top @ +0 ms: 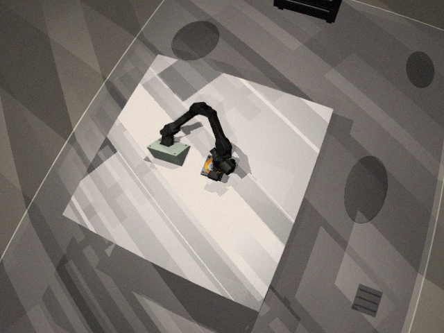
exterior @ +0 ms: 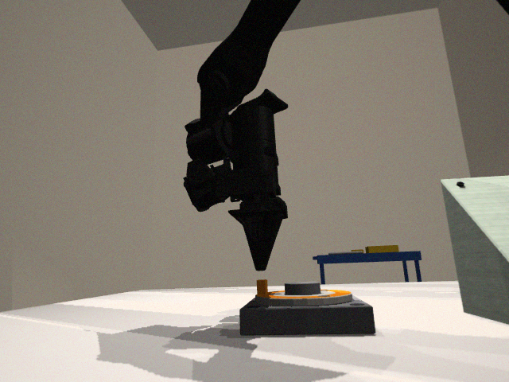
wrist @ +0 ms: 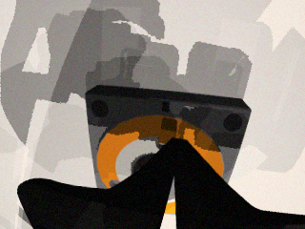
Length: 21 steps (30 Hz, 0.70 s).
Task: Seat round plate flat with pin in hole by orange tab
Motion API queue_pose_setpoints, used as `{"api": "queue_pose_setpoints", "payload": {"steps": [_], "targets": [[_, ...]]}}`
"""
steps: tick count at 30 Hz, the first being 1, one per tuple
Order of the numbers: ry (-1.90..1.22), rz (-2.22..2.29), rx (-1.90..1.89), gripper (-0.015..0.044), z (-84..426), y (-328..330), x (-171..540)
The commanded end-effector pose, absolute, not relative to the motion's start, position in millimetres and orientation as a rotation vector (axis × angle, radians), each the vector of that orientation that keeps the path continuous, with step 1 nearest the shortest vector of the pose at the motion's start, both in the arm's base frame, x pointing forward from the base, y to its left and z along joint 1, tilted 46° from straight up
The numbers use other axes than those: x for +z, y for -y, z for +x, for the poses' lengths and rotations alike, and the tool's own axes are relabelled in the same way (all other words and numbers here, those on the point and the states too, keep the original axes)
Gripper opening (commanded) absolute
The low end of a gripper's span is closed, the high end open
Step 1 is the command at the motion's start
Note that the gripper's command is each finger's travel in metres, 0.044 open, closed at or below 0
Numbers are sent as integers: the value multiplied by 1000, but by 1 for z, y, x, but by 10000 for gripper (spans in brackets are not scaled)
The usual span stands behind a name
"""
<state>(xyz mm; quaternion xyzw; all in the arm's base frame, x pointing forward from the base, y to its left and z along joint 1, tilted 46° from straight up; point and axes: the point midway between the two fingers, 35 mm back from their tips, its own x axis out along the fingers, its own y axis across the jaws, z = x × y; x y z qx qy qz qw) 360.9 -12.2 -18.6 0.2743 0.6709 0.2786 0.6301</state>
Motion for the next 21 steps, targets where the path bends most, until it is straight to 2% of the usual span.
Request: {"api": "queue_pose_setpoints", "payload": {"steps": [1, 21], "targets": [[-1522, 617, 633, 0, 363, 31, -1], [-1528, 633, 629, 0, 361, 31, -3]]}}
